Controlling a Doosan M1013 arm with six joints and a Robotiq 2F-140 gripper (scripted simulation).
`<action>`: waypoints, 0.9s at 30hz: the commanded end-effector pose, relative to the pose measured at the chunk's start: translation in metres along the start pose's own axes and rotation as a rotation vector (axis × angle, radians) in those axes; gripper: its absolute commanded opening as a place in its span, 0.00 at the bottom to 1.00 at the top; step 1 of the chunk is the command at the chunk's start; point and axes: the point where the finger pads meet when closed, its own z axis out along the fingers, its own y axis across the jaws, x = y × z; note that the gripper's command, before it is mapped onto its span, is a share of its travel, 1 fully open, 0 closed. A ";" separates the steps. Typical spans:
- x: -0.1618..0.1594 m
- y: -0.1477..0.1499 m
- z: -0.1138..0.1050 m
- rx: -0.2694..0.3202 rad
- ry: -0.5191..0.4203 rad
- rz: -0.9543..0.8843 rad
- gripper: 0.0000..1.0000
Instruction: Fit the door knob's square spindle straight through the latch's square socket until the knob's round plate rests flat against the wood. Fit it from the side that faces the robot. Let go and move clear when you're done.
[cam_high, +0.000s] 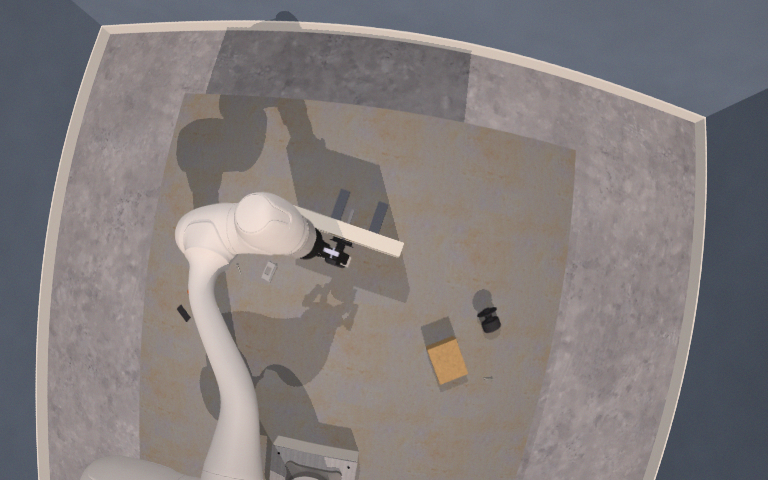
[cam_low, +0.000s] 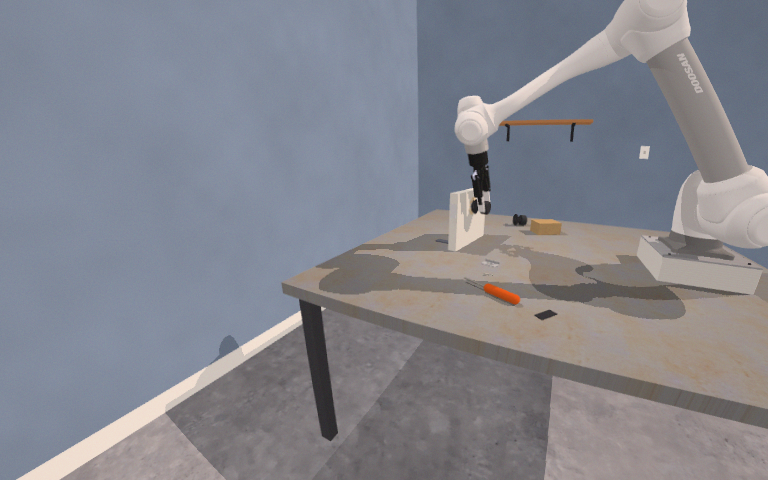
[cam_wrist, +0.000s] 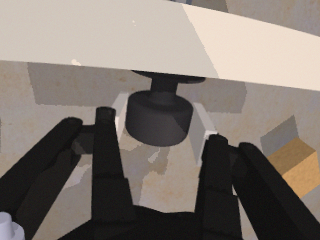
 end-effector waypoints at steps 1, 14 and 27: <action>0.000 0.000 0.000 0.000 0.000 0.000 0.42; 0.005 0.000 -0.001 0.000 0.000 0.000 0.42; 0.005 0.000 -0.001 0.000 0.000 0.000 0.42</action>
